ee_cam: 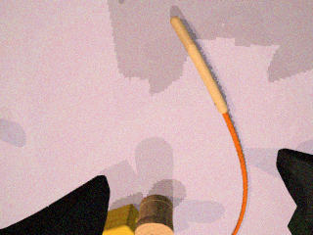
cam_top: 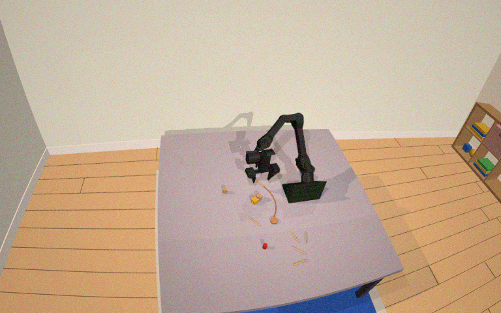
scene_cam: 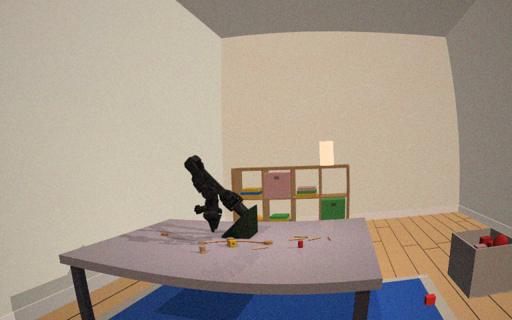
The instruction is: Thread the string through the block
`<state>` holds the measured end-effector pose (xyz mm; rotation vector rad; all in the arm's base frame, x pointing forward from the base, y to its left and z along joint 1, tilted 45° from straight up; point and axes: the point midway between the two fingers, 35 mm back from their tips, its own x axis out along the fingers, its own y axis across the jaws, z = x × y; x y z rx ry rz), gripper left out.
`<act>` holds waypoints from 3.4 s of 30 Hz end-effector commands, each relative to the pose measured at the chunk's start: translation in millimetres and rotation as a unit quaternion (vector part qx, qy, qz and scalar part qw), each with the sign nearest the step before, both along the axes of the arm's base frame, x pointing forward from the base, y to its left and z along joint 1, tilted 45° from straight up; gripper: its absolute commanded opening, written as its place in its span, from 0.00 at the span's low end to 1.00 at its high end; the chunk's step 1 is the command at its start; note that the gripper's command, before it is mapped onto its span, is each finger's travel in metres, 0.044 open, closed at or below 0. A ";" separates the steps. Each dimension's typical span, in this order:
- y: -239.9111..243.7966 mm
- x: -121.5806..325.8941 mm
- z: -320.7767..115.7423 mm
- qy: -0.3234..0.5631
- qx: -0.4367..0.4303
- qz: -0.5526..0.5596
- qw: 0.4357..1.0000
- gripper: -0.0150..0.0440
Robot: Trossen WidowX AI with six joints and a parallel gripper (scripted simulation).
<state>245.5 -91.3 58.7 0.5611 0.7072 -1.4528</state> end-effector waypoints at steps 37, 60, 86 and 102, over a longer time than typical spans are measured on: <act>-17.6 -24.6 8.7 0.138 -0.005 0.129 0.982 0.46; -43.2 -24.5 -18.2 0.138 -0.004 0.129 0.982 0.46; -57.8 -26.2 -30.6 0.137 -0.007 0.128 0.982 0.25; -50.0 -24.5 -23.7 0.136 -0.005 0.128 0.982 0.25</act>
